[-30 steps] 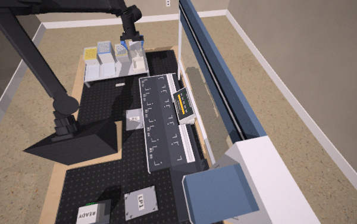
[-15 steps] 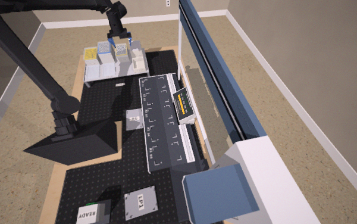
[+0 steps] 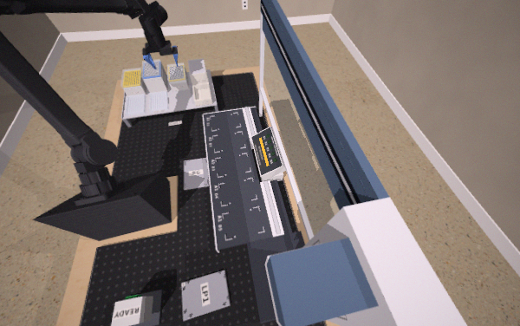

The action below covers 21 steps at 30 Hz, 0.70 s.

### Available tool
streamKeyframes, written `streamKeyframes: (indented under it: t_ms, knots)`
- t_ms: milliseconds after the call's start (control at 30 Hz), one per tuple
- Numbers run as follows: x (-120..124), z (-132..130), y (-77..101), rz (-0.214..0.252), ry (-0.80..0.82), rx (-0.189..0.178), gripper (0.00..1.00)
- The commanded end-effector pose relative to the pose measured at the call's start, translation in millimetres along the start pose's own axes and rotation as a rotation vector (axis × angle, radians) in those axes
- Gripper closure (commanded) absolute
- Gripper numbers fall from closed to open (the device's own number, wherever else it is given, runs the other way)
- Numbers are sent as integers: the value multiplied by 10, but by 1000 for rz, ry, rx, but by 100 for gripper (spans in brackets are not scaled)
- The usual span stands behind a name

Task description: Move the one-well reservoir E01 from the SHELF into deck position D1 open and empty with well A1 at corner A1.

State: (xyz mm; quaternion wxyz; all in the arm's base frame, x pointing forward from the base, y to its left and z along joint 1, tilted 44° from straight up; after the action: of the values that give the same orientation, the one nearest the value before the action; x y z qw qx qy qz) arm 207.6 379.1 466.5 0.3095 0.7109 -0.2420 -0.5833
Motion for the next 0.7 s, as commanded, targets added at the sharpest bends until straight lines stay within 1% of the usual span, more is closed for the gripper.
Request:
streamKeyframes:
  t_ms: [0, 33, 200, 533, 600, 667]
  knots:
    - [-223, 152, 273, -63, -2, 32, 0]
    - [-223, 152, 273, -63, -2, 32, 0]
    - [-459, 342, 399, -91, 7, 46, 0]
    - [-716, 760, 433, -96, -3, 36, 0]
    - [-716, 760, 433, -96, -3, 36, 0]
    - [-761, 845, 439, -93, -6, 33, 0]
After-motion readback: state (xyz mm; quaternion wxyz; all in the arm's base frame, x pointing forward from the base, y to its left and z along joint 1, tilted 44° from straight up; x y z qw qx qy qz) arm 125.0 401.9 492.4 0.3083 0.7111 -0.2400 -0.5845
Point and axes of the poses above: the point where the finger pads meet when closed, its own y axis back along the fingers, its own z axis across the jaws, x = y × z, the point moved 5 cm from there along y, back along the fingers, and after that the axes turned 10 degrees about y, right-handed, at the moved point
